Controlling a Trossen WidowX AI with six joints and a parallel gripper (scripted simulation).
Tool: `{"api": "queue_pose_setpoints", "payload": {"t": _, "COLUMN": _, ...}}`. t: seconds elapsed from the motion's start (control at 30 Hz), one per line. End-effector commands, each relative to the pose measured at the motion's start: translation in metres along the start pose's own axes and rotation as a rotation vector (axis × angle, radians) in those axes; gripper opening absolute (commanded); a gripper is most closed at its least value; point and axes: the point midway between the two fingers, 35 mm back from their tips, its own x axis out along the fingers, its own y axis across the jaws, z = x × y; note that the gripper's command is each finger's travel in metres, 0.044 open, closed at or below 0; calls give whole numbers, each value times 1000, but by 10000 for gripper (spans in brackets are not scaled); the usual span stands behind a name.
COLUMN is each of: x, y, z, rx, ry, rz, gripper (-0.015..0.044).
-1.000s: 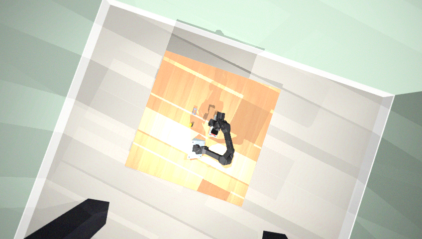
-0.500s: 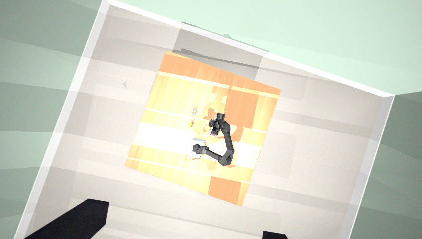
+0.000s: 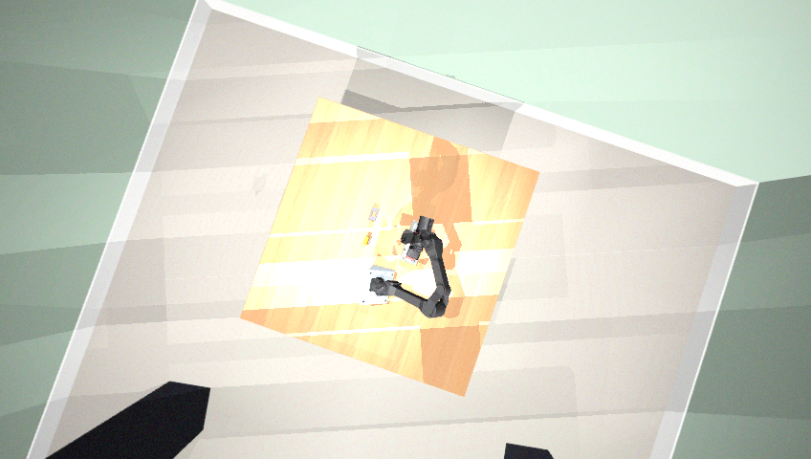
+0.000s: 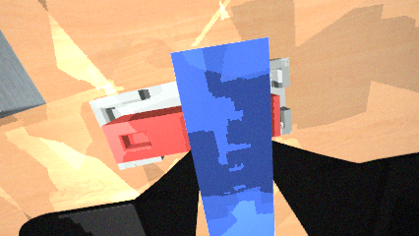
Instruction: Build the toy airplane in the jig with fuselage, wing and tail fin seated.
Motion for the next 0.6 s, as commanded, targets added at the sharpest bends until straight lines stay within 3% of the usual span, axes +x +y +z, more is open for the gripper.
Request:
{"api": "queue_pose_setpoints", "payload": {"t": 0.0, "x": 7, "y": 1, "z": 0, "rx": -8, "ry": 3, "rz": 1, "gripper": 197}}
{"api": "queue_pose_setpoints", "payload": {"t": 0.57, "x": 28, "y": 1, "z": -1, "rx": -8, "ry": 5, "rz": 1, "gripper": 197}}
